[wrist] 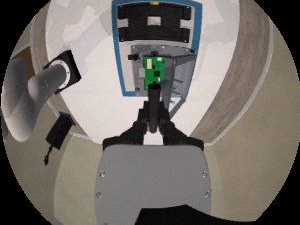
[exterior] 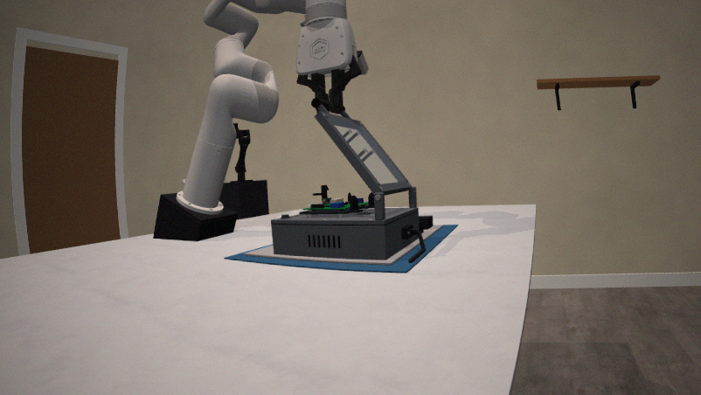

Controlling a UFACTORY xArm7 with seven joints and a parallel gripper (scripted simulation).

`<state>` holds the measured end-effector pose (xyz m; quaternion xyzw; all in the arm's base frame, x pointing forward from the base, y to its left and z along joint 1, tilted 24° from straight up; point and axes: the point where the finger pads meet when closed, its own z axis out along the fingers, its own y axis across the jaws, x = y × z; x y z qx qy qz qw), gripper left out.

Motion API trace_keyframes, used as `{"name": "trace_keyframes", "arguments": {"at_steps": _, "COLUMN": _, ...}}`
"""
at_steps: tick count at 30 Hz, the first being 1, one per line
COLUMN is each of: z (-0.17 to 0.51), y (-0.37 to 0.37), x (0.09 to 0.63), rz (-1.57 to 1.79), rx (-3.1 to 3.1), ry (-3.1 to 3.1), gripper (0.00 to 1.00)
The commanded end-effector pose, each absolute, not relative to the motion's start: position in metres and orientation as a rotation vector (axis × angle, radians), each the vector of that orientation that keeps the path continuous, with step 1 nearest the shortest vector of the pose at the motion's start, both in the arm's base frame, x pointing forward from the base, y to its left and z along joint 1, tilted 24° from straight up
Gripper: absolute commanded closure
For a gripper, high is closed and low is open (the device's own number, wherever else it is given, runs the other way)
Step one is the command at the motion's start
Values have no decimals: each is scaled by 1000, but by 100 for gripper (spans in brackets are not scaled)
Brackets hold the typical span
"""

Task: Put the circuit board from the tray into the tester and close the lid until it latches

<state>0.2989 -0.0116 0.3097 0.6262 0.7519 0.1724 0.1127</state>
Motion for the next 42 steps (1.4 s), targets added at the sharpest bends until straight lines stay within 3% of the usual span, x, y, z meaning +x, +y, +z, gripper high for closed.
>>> {"name": "trace_keyframes", "arguments": {"at_steps": 1, "z": 308, "y": -12, "x": 297, "rz": 509, "rx": 1835, "ry": 2203, "gripper": 100}}
{"name": "trace_keyframes", "arguments": {"at_steps": 42, "z": 225, "y": -13, "x": 275, "rz": 509, "rx": 1835, "ry": 2204, "gripper": 100}}
